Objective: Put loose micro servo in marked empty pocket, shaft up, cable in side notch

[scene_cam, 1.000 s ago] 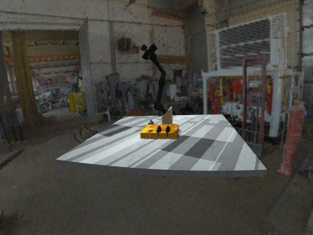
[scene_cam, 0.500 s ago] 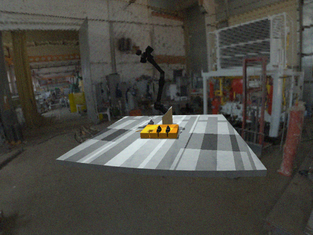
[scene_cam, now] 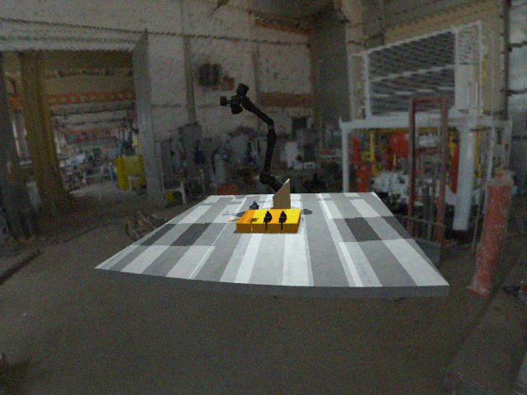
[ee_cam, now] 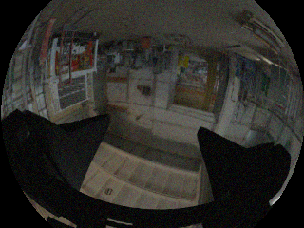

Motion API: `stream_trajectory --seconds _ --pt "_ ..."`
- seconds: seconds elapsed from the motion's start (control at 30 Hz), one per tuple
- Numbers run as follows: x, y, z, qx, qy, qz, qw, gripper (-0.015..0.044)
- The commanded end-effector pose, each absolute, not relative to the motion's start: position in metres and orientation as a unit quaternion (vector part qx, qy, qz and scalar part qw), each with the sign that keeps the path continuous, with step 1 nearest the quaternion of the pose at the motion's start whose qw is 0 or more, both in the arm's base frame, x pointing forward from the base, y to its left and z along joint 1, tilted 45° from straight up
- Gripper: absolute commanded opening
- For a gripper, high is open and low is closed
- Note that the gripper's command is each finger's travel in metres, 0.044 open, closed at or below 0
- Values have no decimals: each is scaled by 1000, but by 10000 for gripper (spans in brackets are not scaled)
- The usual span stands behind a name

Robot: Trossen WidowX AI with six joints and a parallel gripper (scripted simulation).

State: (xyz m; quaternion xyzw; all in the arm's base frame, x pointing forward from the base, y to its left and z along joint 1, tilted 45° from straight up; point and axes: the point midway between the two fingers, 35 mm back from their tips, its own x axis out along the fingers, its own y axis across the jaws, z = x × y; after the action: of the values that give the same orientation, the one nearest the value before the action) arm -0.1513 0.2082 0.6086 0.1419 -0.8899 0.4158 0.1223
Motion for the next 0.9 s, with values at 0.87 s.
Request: stream_trajectory --seconds 0.87 --pt "-147 25 603 295 -939 -16 178 440"
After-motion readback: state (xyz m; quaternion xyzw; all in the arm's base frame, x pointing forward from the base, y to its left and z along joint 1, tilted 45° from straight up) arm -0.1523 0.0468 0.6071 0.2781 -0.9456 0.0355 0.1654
